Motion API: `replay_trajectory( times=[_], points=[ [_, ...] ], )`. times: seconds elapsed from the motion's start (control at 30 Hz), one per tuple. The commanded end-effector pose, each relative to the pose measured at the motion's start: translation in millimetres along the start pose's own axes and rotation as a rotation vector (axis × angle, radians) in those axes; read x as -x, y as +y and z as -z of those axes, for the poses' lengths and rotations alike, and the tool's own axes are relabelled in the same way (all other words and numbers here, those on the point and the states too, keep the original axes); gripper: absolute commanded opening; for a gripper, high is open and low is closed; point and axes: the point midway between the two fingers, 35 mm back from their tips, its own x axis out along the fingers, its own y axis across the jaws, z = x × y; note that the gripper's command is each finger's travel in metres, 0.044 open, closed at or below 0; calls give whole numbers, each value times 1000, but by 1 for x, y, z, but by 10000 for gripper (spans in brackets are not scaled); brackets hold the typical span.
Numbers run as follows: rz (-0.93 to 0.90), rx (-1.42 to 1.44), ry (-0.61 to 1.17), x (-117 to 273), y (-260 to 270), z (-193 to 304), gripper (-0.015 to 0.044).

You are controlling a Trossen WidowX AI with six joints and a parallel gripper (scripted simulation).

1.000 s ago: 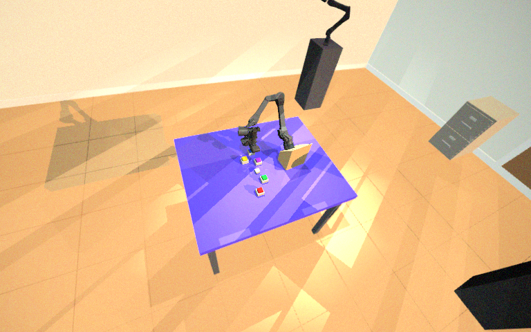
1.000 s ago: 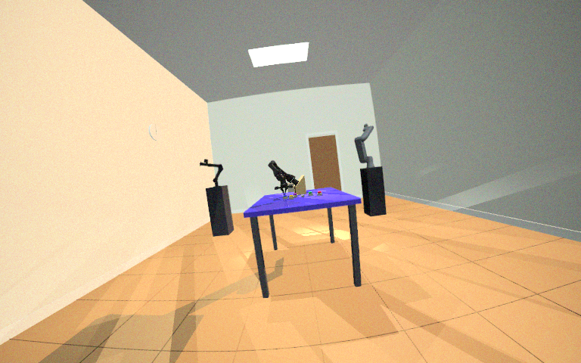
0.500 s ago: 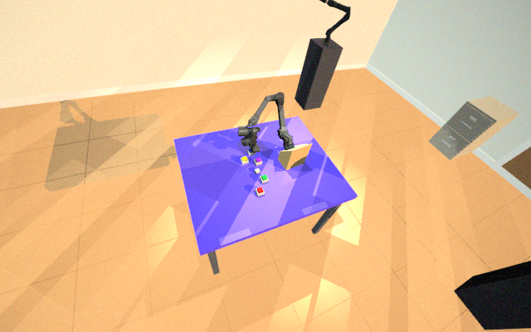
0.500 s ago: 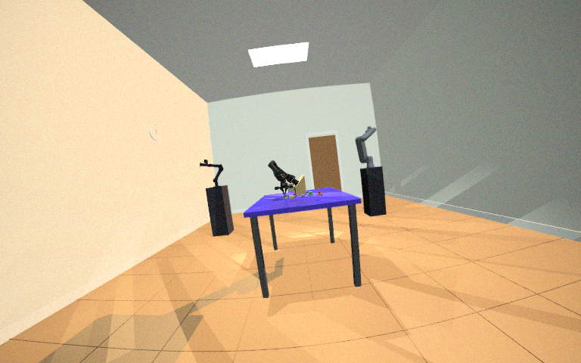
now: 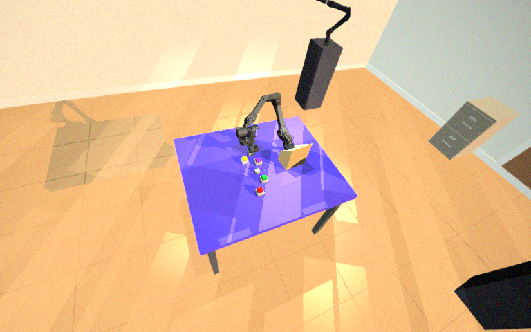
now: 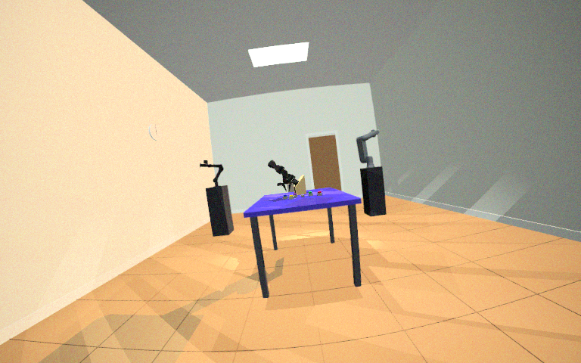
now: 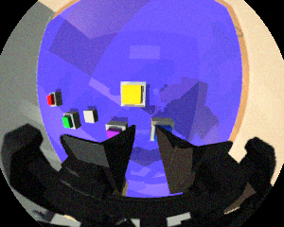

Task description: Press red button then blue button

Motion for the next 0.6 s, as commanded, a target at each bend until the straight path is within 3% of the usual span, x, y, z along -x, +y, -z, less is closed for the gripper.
replay_trajectory(
  times=[0.0, 0.23, 0.57],
  points=[
    [-54, 9, 4, 7, 52, -19, 230],
    [-76, 29, 29, 29, 159, -31, 400],
    [16, 30, 34, 44, 305, 25, 400]
  ],
)
